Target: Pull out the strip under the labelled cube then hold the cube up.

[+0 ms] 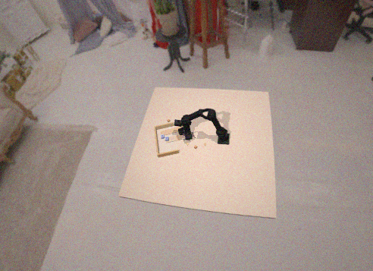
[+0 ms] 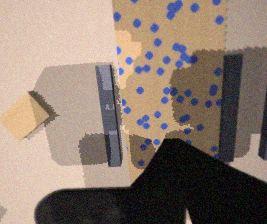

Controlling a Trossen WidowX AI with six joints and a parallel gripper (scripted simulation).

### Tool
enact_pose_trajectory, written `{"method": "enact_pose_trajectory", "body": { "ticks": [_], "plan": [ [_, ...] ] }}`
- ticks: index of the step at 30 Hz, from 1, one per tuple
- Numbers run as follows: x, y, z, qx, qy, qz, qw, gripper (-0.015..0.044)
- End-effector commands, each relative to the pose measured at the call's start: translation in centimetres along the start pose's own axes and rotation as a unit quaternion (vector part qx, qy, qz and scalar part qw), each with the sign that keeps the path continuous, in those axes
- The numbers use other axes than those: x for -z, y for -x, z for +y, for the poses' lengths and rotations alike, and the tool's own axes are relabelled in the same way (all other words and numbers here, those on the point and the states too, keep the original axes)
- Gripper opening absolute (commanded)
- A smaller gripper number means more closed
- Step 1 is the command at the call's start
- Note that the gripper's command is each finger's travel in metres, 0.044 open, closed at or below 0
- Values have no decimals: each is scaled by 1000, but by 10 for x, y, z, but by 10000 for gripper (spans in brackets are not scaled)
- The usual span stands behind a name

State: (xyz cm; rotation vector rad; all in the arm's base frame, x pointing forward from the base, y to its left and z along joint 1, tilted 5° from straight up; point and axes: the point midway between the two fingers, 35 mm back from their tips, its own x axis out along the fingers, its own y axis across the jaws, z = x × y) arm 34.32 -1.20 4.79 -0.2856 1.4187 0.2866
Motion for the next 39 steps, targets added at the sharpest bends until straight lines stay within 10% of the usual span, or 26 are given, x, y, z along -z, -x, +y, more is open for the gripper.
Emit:
{"method": "enact_pose_trajectory", "body": {
  "ticks": [1, 39],
  "plan": [
    [15, -5, 2, -5, -1, 14, 1000, 0],
    [70, -5, 2, -4, -1, 16, 1000, 0]
  ]
}}
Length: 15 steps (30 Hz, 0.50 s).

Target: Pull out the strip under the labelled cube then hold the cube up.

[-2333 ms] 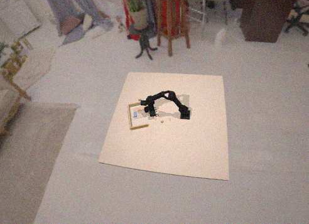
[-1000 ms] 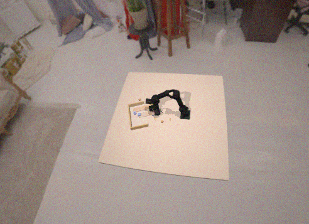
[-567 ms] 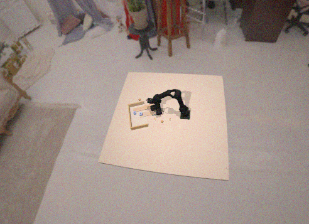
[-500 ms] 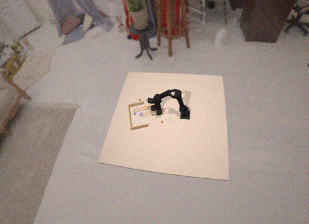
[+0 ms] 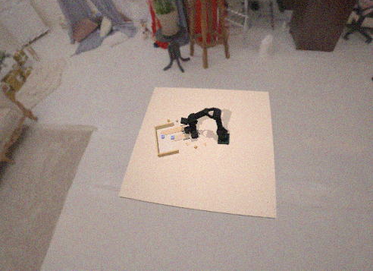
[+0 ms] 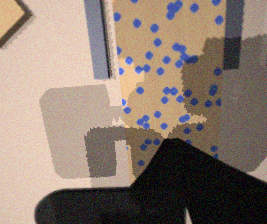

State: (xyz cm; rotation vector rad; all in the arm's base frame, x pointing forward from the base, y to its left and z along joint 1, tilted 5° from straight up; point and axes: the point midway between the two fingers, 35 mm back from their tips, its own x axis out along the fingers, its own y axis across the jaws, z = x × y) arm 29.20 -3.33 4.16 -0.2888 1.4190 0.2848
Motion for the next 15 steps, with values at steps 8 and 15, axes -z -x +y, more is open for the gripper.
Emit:
{"method": "enact_pose_trajectory", "body": {
  "ticks": [8, 15],
  "plan": [
    [26, -5, 3, -6, -2, 16, 1000, 0],
    [36, -5, 3, -6, -2, 16, 1000, 0]
  ]
}}
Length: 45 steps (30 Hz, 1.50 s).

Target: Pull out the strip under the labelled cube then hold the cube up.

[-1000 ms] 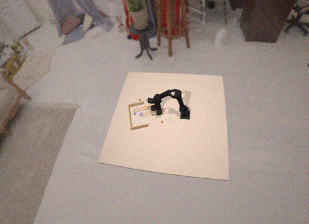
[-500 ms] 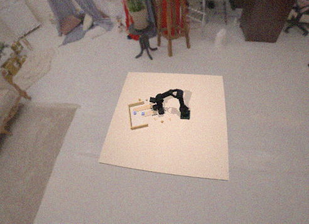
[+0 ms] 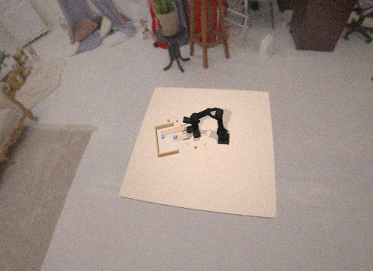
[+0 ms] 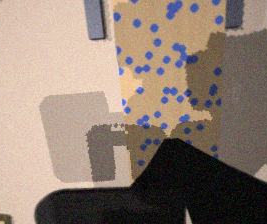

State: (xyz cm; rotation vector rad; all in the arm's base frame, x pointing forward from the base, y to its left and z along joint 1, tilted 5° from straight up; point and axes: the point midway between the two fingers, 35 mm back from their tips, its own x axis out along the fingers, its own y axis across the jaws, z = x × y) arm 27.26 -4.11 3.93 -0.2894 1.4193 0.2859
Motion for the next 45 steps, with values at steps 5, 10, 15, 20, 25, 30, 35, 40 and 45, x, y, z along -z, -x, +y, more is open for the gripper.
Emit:
{"method": "enact_pose_trajectory", "body": {
  "ticks": [5, 10, 15, 20, 25, 30, 35, 40, 45],
  "plan": [
    [22, -5, 3, -6, -2, 16, 1000, 0],
    [28, -5, 3, -6, -2, 16, 1000, 0],
    [35, -5, 3, -6, -2, 17, 1000, 0],
    [42, -5, 3, -6, -2, 17, 1000, 0],
    [48, -4, 3, -6, -2, 17, 1000, 0],
    [55, -4, 3, -6, -2, 17, 1000, 0],
    [62, -4, 3, -6, -2, 18, 1000, 0],
    [67, -4, 3, -6, -2, 18, 1000, 0],
    [68, -4, 3, -6, -2, 18, 1000, 0]
  ]
}}
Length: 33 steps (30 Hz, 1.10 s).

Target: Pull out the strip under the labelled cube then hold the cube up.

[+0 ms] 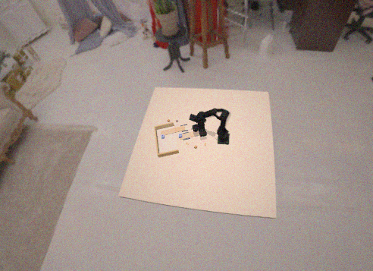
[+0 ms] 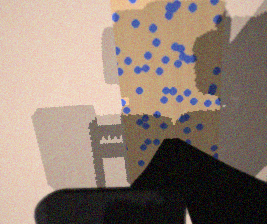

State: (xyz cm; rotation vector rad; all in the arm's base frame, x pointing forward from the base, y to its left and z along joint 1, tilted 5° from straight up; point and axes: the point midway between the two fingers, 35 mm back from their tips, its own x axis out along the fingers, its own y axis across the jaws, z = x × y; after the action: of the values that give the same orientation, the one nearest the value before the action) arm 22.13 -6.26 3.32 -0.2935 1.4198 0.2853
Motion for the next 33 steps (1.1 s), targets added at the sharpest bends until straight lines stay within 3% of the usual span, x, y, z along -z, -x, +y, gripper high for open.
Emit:
{"method": "enact_pose_trajectory", "body": {
  "ticks": [1, 28, 33],
  "plan": [
    [12, -5, 5, -7, -3, 17, 1000, 0],
    [12, -5, 5, -7, -3, 17, 1000, 0],
    [-1, 39, -1, -6, -3, 16, 1000, 0]
  ]
}}
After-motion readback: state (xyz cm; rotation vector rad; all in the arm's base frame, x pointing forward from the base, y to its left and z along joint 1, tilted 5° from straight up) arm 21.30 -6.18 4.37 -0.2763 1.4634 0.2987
